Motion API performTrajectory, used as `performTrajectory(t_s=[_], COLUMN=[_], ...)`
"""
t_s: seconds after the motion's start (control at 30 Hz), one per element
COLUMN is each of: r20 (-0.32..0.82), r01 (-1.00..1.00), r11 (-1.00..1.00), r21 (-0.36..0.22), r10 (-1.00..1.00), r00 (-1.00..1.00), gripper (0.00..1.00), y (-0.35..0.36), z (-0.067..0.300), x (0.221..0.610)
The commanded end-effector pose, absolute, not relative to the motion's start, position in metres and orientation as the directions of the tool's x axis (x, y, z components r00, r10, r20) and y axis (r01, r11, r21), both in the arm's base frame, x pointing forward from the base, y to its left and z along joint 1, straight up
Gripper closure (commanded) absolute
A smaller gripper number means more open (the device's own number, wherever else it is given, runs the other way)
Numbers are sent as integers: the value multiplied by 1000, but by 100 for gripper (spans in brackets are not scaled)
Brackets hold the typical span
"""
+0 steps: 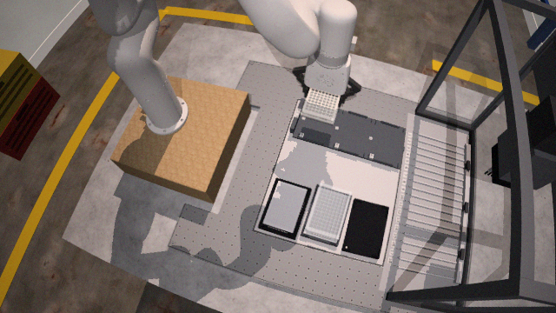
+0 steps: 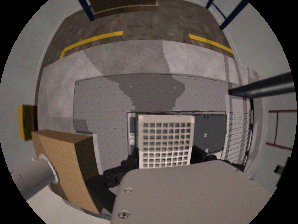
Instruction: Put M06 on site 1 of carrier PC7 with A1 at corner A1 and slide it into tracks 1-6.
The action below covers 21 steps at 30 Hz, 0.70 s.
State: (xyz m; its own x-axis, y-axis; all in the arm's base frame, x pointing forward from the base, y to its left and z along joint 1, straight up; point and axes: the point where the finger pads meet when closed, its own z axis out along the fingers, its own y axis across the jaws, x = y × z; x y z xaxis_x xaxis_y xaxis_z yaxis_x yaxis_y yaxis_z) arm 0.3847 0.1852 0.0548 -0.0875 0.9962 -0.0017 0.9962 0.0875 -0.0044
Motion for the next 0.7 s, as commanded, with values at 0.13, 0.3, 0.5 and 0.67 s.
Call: performTrajectory(t_s=[0.13,0.3,0.5,0.67], r20=[0,0,0,0], r01=[996,996,996,996], r11=[88,88,88,88], r21=[-1,-1,-1,-1], r10=[996,996,996,996], r00=[-88,-88,-88,-88], gripper=[100,100,100,100], y=[186,186,186,186], z=[49,41,31,26], x=[386,386,386,386])
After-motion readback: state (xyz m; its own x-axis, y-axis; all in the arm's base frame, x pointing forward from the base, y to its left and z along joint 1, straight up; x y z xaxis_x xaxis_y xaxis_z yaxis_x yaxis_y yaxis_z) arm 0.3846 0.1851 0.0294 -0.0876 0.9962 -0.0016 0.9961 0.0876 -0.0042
